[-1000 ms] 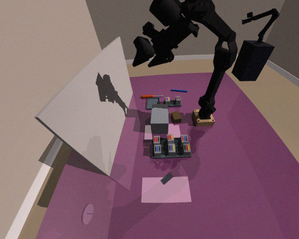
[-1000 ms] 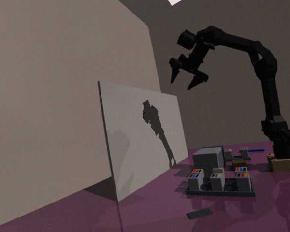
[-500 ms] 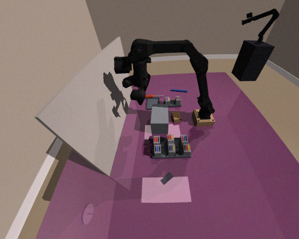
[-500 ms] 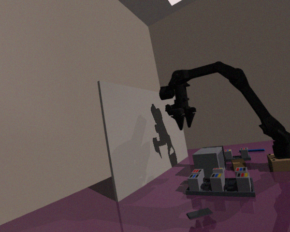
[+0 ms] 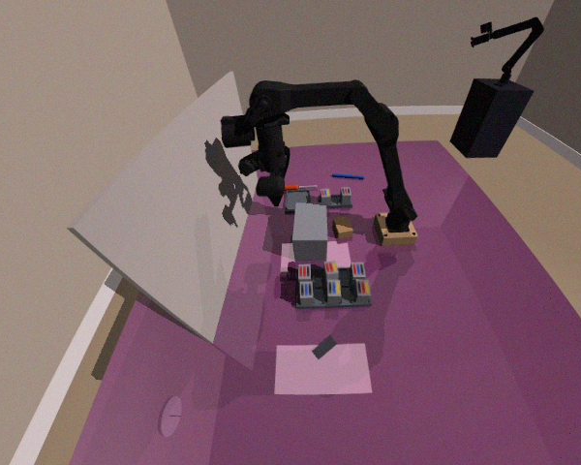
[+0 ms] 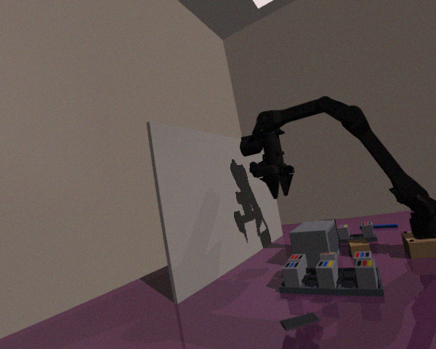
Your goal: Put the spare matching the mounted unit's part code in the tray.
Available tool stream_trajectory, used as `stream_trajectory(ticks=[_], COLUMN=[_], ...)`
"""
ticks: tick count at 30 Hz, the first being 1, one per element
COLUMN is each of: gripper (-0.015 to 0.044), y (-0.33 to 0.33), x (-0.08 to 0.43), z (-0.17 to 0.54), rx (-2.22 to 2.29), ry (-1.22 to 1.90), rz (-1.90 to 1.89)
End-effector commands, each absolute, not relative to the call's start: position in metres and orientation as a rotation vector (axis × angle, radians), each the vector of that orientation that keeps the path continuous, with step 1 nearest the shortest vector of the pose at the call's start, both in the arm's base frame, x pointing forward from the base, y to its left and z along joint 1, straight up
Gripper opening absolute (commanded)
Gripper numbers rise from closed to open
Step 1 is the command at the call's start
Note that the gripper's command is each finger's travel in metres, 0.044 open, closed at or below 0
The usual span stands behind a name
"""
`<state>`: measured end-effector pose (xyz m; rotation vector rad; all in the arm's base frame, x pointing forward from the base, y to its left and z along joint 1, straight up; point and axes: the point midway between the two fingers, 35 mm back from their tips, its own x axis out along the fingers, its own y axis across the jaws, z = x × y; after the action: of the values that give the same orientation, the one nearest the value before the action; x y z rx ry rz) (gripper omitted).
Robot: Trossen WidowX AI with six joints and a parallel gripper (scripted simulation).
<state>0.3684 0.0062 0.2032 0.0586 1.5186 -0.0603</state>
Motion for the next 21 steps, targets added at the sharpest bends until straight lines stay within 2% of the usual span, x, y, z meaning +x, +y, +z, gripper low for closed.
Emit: stream_trajectory(ticks=[1, 7, 15, 21], gripper=[0.044, 0.044, 0.044, 0.044], y=[0.007, 0.016, 0.12, 0.161], x=[0.368, 0.367, 0.342, 0.319], z=[0.203, 0.2, 0.16, 0.142], rx=[0.06, -0.01, -0.833, -1.187], ry=[1.524, 1.525, 1.369, 1.192], rz=[-0.052, 0.016, 0.823, 1.172])
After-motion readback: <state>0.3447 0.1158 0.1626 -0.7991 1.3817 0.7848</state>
